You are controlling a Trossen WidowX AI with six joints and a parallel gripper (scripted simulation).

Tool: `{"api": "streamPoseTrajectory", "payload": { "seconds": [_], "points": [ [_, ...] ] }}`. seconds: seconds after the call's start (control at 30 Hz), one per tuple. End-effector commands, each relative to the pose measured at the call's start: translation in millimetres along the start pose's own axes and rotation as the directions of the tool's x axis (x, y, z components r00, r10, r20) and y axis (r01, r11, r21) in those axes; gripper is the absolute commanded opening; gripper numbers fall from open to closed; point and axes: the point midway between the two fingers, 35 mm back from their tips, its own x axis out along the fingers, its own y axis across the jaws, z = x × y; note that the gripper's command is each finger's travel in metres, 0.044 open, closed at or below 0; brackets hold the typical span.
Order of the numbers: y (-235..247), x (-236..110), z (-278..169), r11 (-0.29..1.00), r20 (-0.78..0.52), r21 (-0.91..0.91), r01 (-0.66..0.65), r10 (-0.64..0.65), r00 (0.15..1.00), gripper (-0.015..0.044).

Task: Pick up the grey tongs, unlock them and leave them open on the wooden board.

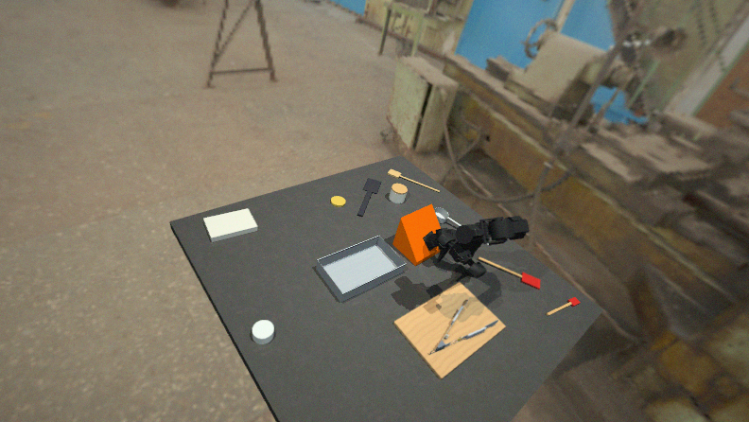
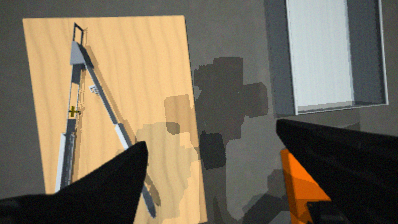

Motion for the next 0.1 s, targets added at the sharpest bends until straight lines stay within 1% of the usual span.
{"api": "streamPoseTrajectory", "payload": {
  "seconds": [0.0, 0.07],
  "points": [
    [-0.2, -0.9, -0.4, 1.000, 0.002, 0.005, 0.005, -0.005, 1.000, 0.0440],
    [-0.2, -0.9, -0.4, 1.000, 0.002, 0.005, 0.005, -0.005, 1.000, 0.0440]
  ]
}}
